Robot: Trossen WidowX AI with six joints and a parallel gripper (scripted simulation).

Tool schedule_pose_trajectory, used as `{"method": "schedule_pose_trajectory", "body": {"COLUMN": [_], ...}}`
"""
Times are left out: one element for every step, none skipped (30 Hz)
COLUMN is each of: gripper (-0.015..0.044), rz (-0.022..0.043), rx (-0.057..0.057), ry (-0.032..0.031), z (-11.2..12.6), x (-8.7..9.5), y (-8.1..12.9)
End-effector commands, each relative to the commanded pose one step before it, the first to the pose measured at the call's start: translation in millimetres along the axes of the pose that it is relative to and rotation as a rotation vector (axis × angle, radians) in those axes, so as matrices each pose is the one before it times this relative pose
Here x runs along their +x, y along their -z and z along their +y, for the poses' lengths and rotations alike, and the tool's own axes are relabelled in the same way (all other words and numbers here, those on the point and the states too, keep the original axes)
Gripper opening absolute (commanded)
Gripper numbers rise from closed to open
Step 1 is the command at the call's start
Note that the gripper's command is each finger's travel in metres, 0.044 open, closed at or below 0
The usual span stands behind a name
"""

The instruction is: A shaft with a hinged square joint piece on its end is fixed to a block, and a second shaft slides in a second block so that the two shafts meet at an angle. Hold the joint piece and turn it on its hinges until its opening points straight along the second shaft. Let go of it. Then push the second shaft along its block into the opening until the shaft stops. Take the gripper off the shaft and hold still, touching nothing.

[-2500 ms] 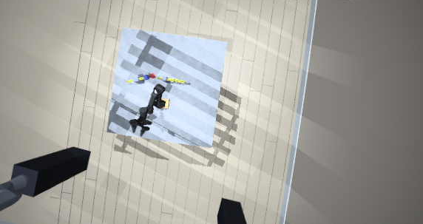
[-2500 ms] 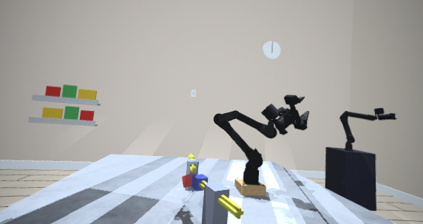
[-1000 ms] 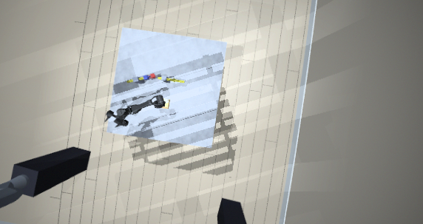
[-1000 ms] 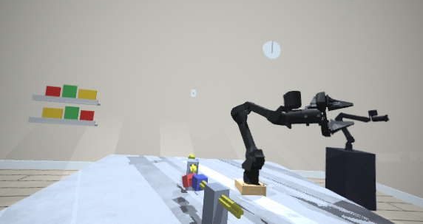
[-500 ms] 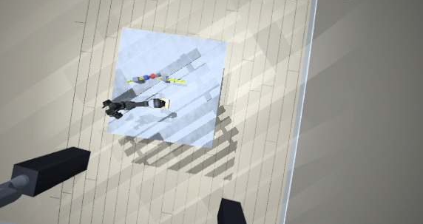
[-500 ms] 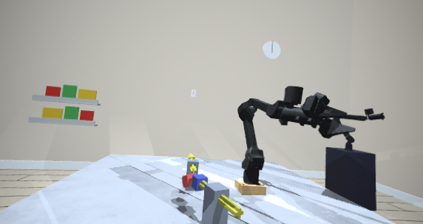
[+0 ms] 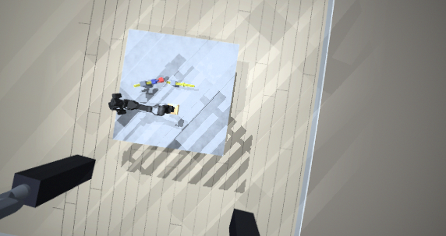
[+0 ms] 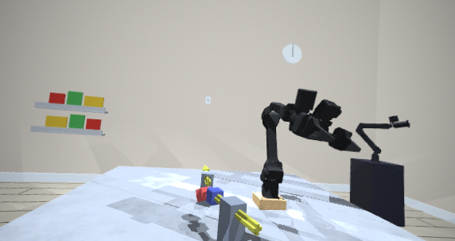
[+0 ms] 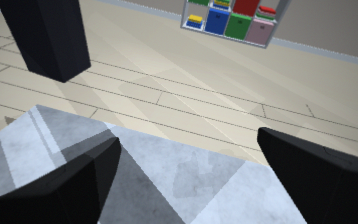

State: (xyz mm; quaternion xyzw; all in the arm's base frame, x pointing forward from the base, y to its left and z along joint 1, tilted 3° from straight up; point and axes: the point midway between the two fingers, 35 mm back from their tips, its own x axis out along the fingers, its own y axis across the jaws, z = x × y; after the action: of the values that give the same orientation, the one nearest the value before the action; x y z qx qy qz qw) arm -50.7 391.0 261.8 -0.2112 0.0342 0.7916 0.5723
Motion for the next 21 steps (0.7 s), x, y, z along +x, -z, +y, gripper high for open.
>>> {"method": "schedule_pose_trajectory", "body": {"gripper": [0.0440,0.0440,0.0440,0.0440,0.0440,0.0440,0.0440,0.0440,0.0440,0.0440,0.0440,0.0440,0.0440,0.0440,0.0440,0.0440,0.0440,0.0440,0.0440,0.0440,0.0440], "rz": [0.06223,0.02090,0.02070,0.02050,0.02030,0.02011,0.01992,0.01881,0.01840,0.01819,0.01799,0.01780,0.01761,0.01742,0.01723,0.01831,0.01822,0.01806,0.01791,0.01776,0.01762], "rx": [0.0724,0.0214,0.0216,0.0218,0.0221,0.0223,0.0225,0.0241,0.0240,0.0242,0.0244,0.0245,0.0247,0.0249,0.0251,0.0242,0.0245,0.0246,0.0248,0.0250,0.0251], "ry": [0.05589,0.01516,0.01524,0.01531,0.01537,0.01542,0.01546,0.01629,0.01616,0.01620,0.01624,0.01627,0.01629,0.01630,0.01631,0.01612,0.01615,0.01612,0.01608,0.01603,0.01598], "z": [-23.85,-7.11,-7.15,-7.19,-7.22,-7.26,-7.29,-7.44,-7.39,-7.42,-7.44,-7.46,-7.49,-7.51,-7.52,-7.56,-7.60,-7.61,-7.62,-7.62,-7.63], "x": [0.29,0.44,0.43,0.42,0.41,0.40,0.40,0.12,0.12,0.11,0.11,0.11,0.11,0.11,0.10,0.34,0.33,0.33,0.32,0.32,0.31], "y": [11.28,3.71,3.62,3.54,3.45,3.37,3.28,3.27,3.14,3.05,2.95,2.86,2.77,2.68,2.59,2.48,2.41,2.33,2.24,2.16,2.08]}}
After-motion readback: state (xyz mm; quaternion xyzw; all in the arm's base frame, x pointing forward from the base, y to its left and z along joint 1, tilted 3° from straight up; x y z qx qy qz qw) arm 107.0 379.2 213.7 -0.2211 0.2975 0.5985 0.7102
